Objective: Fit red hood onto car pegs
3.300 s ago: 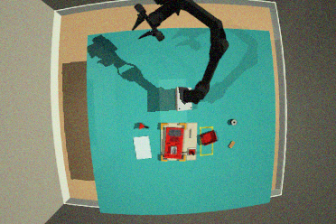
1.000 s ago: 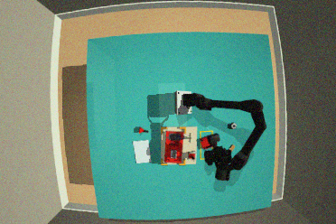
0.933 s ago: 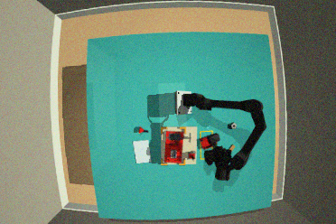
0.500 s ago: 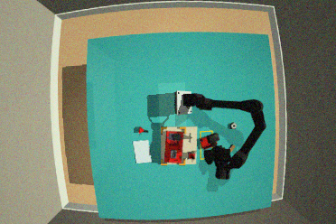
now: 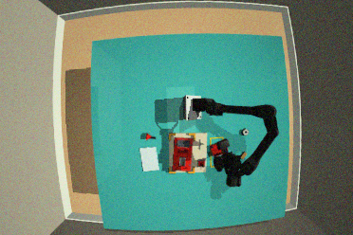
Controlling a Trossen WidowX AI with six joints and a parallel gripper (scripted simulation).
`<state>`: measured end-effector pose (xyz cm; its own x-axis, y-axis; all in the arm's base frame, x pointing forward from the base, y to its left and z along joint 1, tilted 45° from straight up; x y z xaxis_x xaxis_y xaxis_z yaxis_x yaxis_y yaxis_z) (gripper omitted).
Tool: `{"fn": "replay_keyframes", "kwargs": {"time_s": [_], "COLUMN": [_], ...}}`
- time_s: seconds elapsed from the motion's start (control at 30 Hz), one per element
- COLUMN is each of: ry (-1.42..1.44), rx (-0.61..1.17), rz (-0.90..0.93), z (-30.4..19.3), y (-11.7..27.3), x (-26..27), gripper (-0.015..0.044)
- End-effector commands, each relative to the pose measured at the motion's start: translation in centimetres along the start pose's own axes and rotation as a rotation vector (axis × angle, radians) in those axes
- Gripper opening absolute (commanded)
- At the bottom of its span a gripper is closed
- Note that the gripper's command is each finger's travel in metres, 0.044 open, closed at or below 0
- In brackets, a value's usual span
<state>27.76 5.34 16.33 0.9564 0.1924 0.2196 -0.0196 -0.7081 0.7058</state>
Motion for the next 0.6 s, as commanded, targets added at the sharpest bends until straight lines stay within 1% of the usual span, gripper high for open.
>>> {"fn": "replay_keyframes", "kwargs": {"time_s": [0.0, 0.57], "ry": [-0.007, -0.007], "rx": [0.005, 0.006], "rz": [-0.004, -0.003], "z": [0.1, 0.1], "y": [-0.5, -2.0], "x": [-0.2, -0.3], "gripper": [0.044, 0.044]}}
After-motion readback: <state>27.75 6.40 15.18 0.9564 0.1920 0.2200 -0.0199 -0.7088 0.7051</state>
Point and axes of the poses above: the point midway between the two fingers, 35 mm back from their tips, its own y axis back along the fingers, its own x axis across the jaws, z = x × y, the point moved 6 cm from there along y, back along the fingers, and after that the axes turned 2 degrees about -y, right-handed, at the moved point
